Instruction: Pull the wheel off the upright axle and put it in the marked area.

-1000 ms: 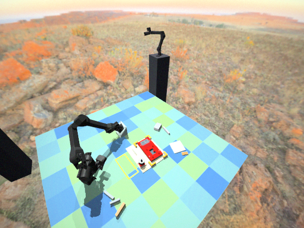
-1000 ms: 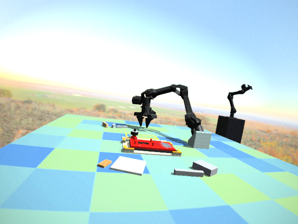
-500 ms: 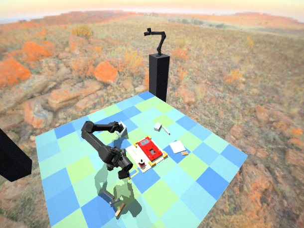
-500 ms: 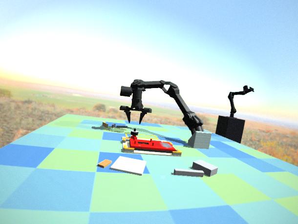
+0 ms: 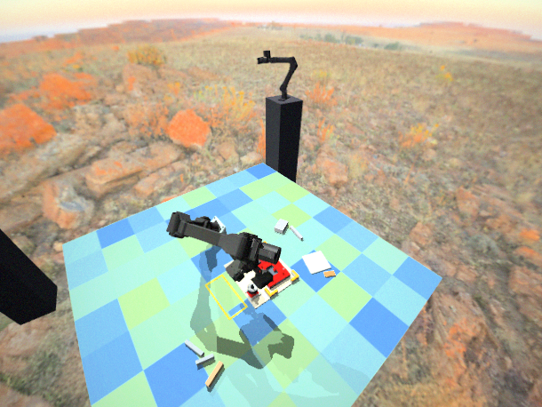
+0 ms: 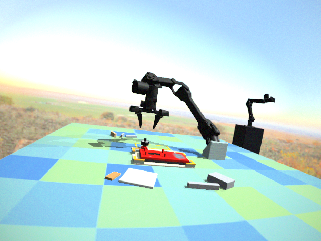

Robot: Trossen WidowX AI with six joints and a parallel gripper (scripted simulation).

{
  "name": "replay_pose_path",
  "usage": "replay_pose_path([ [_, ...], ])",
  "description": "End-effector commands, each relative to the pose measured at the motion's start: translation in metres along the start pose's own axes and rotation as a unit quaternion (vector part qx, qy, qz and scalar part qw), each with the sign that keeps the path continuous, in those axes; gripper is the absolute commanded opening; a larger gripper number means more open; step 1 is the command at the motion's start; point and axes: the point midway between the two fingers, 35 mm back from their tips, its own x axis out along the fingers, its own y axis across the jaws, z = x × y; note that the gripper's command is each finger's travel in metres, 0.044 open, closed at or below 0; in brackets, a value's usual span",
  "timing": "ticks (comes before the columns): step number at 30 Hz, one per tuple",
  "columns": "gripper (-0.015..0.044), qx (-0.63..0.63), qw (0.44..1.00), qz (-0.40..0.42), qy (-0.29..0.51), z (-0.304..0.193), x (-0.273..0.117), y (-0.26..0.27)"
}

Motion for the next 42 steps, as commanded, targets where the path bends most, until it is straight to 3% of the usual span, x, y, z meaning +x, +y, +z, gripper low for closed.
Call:
replay_pose_path([
  [1, 0.03, 0.003, 1.0, 0.0, -0.003, 0.0, 0.005, 0.002],
  [16, 0.03, 0.003, 1.0, 0.0, -0.005, 0.0, 0.072, 0.001],
  [21, 0.03, 0.003, 1.0, 0.0, -0.005, 0.0, 0.075, 0.0],
  [25, 0.0195, 0.005, 1.0, -0.002, -0.003, 0.0, 0.072, 0.001],
  [33, 0.0142, 0.005, 1.0, -0.002, -0.003, 0.0, 0.072, 0.001],
  [38, 0.001, 0.005, 1.0, -0.002, -0.003, 0.0, 0.071, 0.001],
  [42, 0.0, 0.005, 1.0, -0.002, -0.003, 0.0, 0.07, 0.001],
])
